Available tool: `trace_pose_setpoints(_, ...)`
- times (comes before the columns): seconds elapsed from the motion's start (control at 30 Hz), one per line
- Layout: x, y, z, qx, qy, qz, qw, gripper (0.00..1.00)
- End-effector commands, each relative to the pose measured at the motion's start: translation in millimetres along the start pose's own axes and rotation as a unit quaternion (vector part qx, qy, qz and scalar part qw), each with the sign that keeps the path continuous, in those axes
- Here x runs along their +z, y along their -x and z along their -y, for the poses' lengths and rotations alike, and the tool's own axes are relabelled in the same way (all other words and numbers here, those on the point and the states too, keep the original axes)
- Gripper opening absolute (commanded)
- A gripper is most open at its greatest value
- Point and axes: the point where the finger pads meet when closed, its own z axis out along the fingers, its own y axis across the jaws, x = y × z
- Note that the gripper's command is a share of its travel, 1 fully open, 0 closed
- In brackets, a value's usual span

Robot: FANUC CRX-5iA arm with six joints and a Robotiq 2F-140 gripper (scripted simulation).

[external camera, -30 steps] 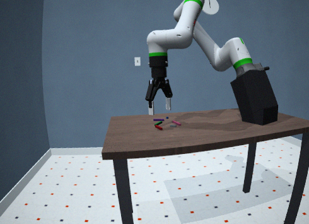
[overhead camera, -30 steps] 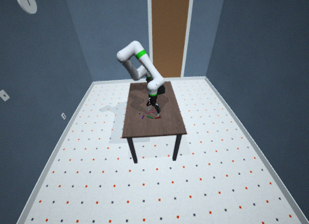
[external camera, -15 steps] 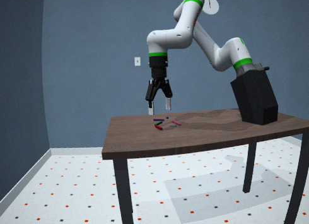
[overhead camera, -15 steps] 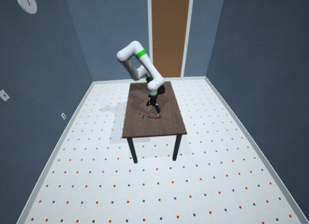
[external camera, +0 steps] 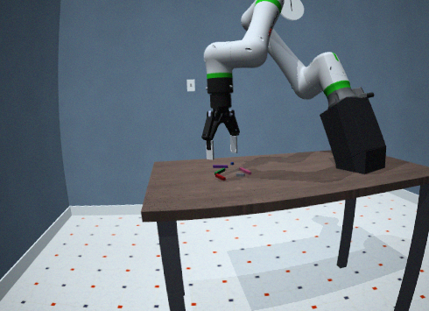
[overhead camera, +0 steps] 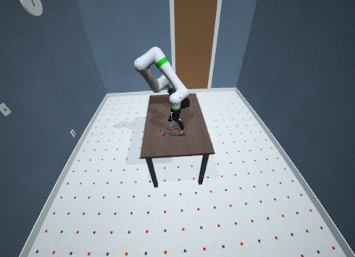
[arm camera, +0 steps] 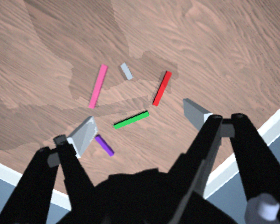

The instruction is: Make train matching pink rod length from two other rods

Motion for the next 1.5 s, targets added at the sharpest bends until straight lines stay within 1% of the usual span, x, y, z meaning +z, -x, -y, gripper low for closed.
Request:
trace_pose_setpoints(0.0,-0.2,0.1,-0.2,0.000,0.000,0.000,1.000,1.00)
trace_pose_setpoints(0.57,-0.2,0.2,-0.2,0.006,0.000,0.000,1.000,1.00)
trace_pose_setpoints(0.8,-0.2,0.8,-0.2,0.036,0.000,0.000,0.999,1.00)
trace_pose_setpoints(0.97,-0.2,2.1,-0.3,0.100,0.000,0.000,0.995,1.00)
trace_pose_setpoints(1.07,-0.2,3.3,-0.4,0.159,0.000,0.000,0.987,1.00)
trace_pose_setpoints(1.3,-0.2,6.0,-0.6,0.285,0.000,0.000,0.959,1.00)
trace_pose_setpoints(1.37,-0.2,6.0,-0.6,0.285,0.000,0.000,0.959,1.00)
trace_pose_setpoints(1.43,-0.3,7.3,-0.7,0.346,0.000,0.000,0.938,1.00)
trace_pose_setpoints(1.47,-0.3,7.6,-0.7,0.357,0.000,0.000,0.934,1.00)
